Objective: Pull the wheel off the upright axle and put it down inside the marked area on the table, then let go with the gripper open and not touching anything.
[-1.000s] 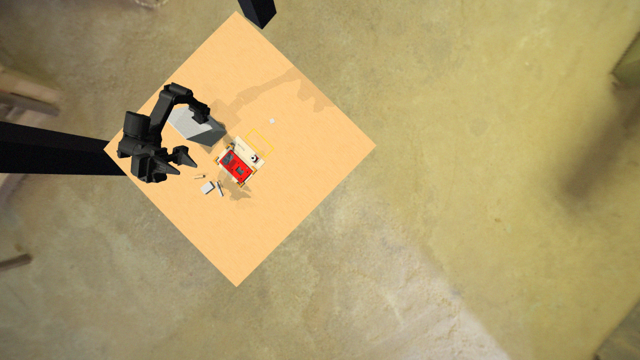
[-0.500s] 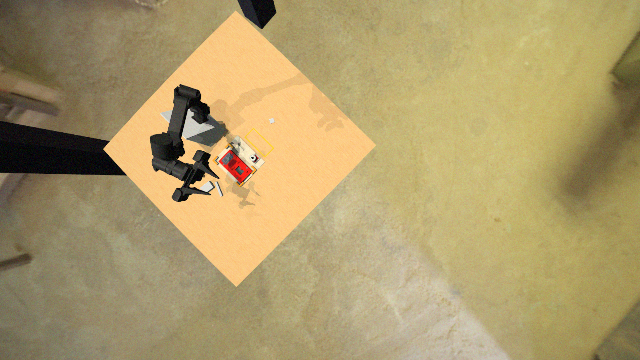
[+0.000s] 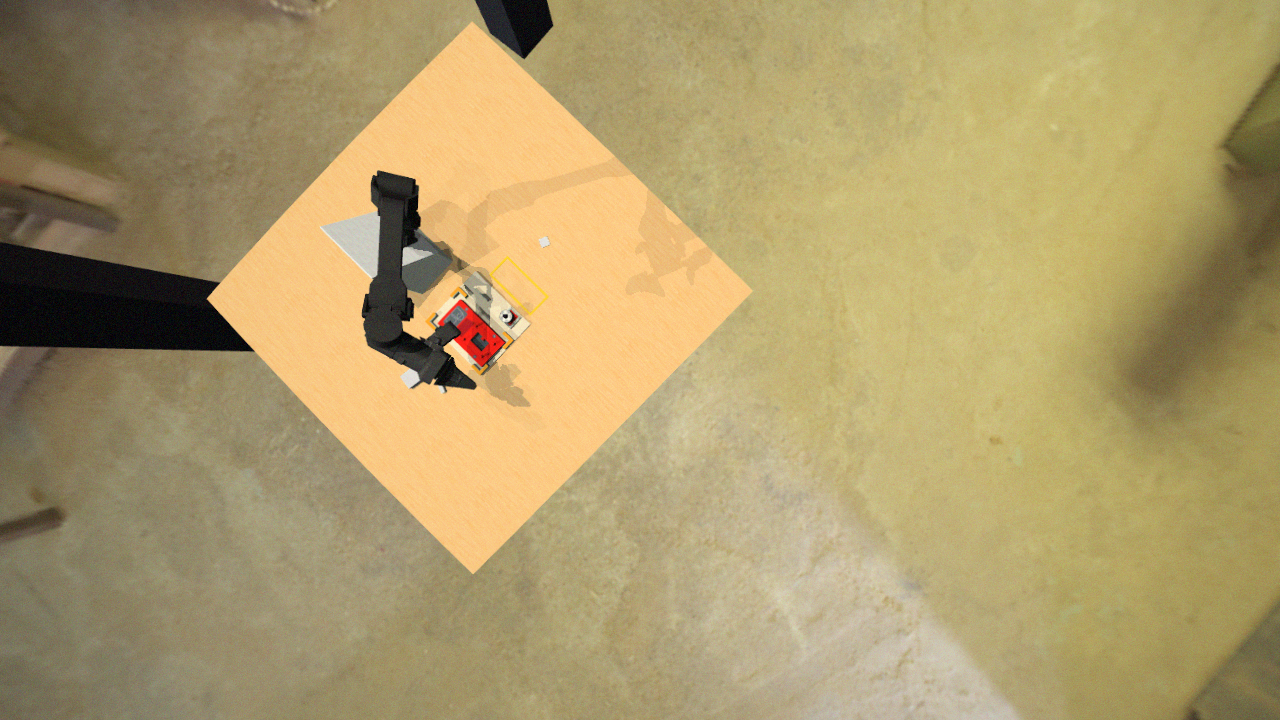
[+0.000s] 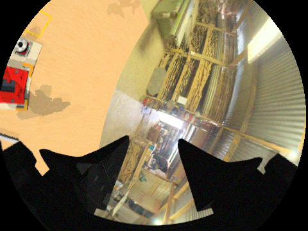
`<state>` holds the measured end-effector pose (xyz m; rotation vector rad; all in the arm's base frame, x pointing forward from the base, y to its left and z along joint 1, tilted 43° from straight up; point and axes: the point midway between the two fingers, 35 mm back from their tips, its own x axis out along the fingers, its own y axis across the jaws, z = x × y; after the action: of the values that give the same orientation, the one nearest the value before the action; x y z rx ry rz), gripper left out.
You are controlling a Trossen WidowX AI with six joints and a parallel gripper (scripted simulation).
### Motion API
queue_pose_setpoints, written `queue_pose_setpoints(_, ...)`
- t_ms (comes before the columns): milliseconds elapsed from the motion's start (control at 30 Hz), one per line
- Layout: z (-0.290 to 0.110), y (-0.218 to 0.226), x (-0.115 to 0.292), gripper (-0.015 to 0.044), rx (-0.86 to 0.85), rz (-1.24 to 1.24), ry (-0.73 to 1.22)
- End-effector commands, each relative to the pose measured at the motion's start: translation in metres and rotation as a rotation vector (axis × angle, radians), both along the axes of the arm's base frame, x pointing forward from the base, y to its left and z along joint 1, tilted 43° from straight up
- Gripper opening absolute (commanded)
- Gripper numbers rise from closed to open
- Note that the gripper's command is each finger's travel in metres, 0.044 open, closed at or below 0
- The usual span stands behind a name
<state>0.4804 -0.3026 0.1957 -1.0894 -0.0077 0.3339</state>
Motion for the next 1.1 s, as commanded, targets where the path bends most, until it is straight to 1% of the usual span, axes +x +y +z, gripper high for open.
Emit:
queue_pose_setpoints(0,-0.016,0.023,0.005,0.0300,0.300,-0.036,0.161)
queue_pose_setpoints(333,-0.072,0.092,0.002,0.0300,1.077,-0.231,0.670)
queue_pose_setpoints(600,-0.111,0.153,-0.019,0.0300,1.604,-0.546,1.094)
queue_pose_setpoints(833,-0.136,0.204,-0.050,0.0300,1.964,-0.986,1.428)
queue_pose_setpoints(967,-0.146,0.232,-0.074,0.0300,2.110,-1.322,1.574)
queue_pose_setpoints(1067,-0.151,0.252,-0.093,0.0300,2.181,-1.619,1.647)
